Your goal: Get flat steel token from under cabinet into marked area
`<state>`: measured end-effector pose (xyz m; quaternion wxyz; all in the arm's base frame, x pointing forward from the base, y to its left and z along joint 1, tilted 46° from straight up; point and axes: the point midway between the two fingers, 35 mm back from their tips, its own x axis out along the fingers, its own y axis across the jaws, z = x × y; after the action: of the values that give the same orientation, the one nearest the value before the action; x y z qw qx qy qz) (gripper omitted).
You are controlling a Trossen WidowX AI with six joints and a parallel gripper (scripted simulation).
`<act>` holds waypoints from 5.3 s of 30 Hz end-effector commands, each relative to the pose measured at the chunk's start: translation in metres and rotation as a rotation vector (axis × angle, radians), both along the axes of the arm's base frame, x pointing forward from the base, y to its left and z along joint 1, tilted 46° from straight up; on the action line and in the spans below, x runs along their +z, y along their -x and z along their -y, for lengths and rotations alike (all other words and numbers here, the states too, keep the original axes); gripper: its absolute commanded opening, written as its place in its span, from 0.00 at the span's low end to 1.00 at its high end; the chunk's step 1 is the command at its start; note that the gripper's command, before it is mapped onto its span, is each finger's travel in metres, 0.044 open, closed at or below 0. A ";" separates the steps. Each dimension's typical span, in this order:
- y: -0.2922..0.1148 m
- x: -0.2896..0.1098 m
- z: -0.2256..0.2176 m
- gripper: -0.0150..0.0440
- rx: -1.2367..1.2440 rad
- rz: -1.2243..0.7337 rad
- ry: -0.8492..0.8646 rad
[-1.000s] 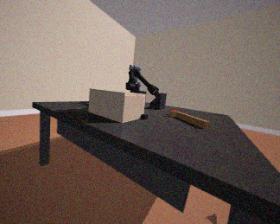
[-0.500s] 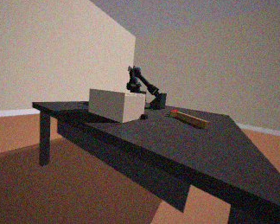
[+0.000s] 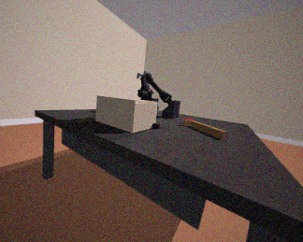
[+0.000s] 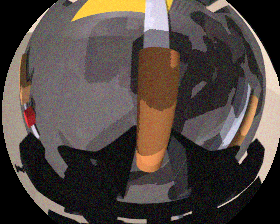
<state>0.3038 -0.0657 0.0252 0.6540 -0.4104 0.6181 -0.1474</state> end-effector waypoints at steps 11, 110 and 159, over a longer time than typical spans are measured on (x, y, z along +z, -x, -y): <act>0.019 0.002 0.008 0.25 -0.002 -0.007 0.002; 0.047 0.013 0.025 0.25 0.005 -0.012 0.003; -0.005 0.009 0.005 0.25 0.001 -0.007 0.002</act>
<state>0.3031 -0.0726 0.0346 0.6508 -0.4121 0.6210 -0.1451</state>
